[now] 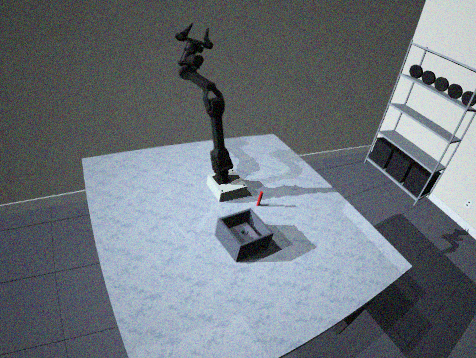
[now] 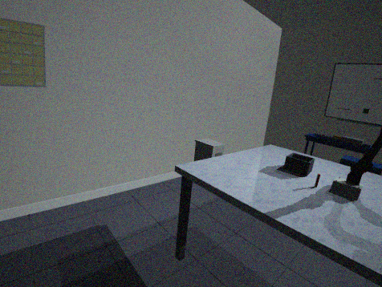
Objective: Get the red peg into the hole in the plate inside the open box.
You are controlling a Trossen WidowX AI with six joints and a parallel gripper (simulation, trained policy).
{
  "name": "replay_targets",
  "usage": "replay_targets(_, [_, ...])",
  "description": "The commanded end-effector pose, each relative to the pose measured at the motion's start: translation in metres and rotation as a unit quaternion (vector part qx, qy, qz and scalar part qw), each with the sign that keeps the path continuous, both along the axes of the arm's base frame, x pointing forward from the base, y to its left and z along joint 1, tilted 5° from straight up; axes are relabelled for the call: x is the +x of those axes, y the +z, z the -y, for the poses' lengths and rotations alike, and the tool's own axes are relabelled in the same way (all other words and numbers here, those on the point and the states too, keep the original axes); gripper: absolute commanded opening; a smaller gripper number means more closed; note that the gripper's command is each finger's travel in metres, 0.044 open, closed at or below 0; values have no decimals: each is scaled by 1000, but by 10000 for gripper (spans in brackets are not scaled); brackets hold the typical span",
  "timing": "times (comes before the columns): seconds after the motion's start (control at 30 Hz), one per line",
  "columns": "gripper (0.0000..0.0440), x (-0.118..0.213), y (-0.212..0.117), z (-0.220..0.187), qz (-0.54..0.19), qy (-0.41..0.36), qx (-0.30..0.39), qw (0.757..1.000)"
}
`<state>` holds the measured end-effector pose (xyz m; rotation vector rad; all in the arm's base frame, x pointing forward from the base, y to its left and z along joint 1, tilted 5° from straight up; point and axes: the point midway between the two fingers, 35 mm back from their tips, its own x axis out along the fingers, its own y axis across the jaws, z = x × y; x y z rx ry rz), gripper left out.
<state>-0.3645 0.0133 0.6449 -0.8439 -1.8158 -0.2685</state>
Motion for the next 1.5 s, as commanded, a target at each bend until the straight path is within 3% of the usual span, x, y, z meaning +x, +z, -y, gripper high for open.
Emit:
replay_targets(0.0, [422,-2,-1,5,4,4,4,1000])
replay_targets(0.07, [440,-11,-6,21,20,19,15,1000])
replay_targets(0.37, [440,-46,-34,119,147,84,75,983])
replay_targets(0.7, [440,-42,-69,236,264,137,184,937])
replay_targets(1.07, [440,15,-108,353,335,172,341,861])
replay_targets(1.47, [440,120,-149,445,335,194,523,759])
